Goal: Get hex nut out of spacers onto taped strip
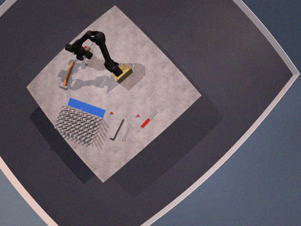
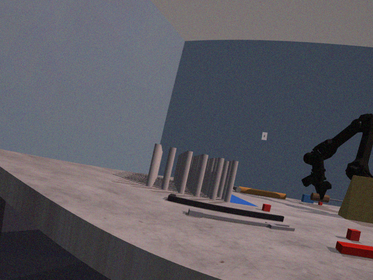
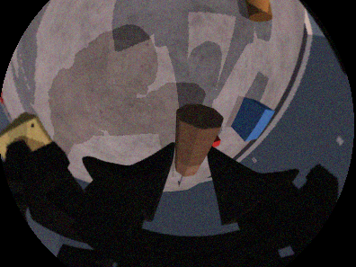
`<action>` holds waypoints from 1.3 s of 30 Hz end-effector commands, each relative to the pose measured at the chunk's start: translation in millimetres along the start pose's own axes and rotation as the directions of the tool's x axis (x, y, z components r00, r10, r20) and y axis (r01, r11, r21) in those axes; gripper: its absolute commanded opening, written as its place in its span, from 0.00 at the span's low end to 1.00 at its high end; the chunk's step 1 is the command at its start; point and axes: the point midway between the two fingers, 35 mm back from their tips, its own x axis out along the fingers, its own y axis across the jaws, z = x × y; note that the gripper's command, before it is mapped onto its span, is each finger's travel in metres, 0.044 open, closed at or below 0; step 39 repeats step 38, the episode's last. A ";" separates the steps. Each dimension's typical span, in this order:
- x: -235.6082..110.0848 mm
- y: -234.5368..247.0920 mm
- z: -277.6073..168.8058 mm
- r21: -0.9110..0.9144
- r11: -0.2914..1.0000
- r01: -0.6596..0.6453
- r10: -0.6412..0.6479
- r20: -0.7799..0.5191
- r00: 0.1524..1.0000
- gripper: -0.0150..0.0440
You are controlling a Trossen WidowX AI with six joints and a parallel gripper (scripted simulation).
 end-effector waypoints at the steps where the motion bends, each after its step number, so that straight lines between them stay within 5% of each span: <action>1: 2.1 0.3 0.2 -0.006 1.000 0.004 -0.004 0.002 1.000 0.25; 22: 15.0 4.2 0.0 -0.010 1.000 0.018 -0.018 -0.002 1.000 0.25; 39: 13.6 4.1 -0.1 -0.004 1.000 0.014 -0.014 -0.003 1.000 0.97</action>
